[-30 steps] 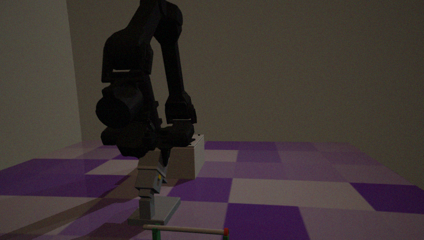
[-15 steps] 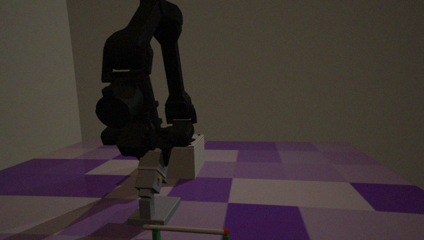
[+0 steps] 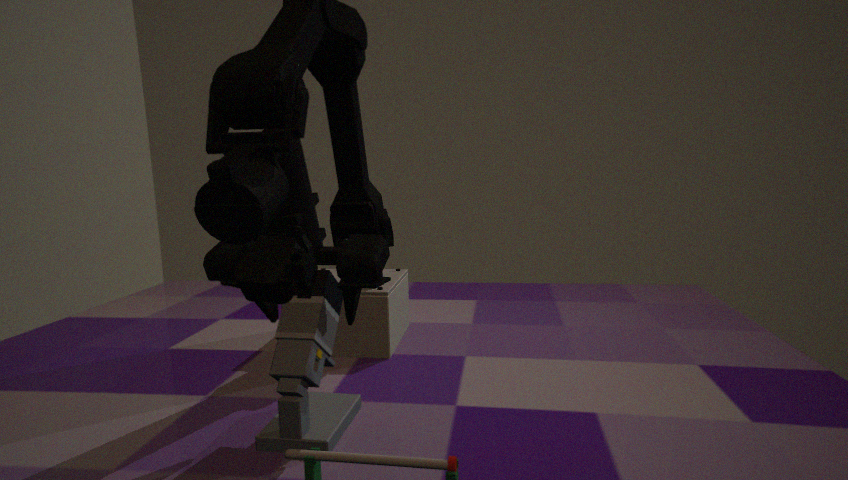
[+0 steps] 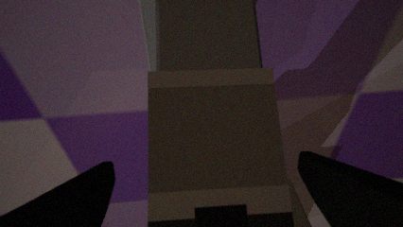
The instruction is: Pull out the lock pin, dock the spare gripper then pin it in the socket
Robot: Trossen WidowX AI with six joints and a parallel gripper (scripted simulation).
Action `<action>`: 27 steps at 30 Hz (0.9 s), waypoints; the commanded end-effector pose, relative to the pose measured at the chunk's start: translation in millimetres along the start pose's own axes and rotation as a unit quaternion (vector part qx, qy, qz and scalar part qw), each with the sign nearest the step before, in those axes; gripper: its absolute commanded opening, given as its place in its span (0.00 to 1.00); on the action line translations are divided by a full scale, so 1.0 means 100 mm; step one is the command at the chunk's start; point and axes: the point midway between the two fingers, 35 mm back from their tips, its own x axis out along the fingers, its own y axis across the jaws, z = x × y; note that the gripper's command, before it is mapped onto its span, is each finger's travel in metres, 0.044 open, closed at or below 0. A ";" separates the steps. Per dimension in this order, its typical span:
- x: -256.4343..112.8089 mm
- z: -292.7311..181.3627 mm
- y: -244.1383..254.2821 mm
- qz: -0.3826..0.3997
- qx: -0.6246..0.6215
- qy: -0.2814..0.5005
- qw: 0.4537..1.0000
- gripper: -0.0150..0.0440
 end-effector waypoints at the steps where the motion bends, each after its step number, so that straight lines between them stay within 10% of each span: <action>1: -0.03 -0.07 0.00 0.000 0.000 0.002 1.000 1.00; 27: -0.33 -0.45 0.00 0.000 -0.003 -0.011 1.000 1.00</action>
